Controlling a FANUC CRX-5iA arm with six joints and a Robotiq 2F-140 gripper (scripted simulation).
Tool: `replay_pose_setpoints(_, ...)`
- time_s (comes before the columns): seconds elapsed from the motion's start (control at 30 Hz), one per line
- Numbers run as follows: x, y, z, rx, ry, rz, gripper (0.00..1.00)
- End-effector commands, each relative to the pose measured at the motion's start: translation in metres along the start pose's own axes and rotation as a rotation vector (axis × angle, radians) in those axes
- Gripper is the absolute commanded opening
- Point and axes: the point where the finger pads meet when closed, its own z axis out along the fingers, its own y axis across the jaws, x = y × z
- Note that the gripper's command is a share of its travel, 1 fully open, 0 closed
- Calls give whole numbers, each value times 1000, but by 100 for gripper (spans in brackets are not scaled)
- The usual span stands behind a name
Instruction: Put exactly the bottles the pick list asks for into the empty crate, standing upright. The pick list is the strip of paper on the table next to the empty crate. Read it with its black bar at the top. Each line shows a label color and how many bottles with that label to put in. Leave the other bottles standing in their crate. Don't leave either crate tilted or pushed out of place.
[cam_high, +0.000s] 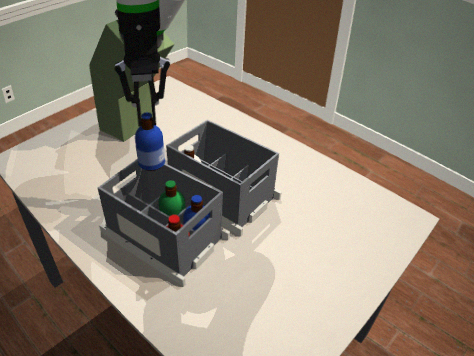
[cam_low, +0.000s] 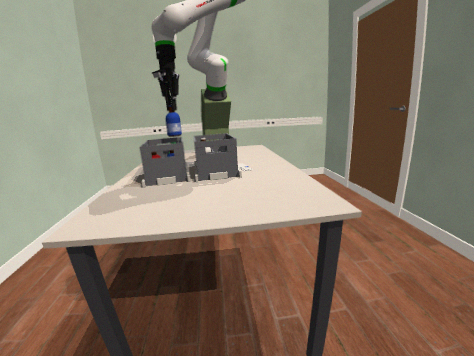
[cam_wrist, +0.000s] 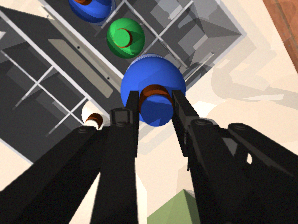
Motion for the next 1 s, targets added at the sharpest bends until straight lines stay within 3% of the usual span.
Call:
replay_pose_setpoints(0.0,-1,-9,0,-2,1,0,10)
replay_pose_setpoints(0.97,-8,-58,0,-2,1,0,10)
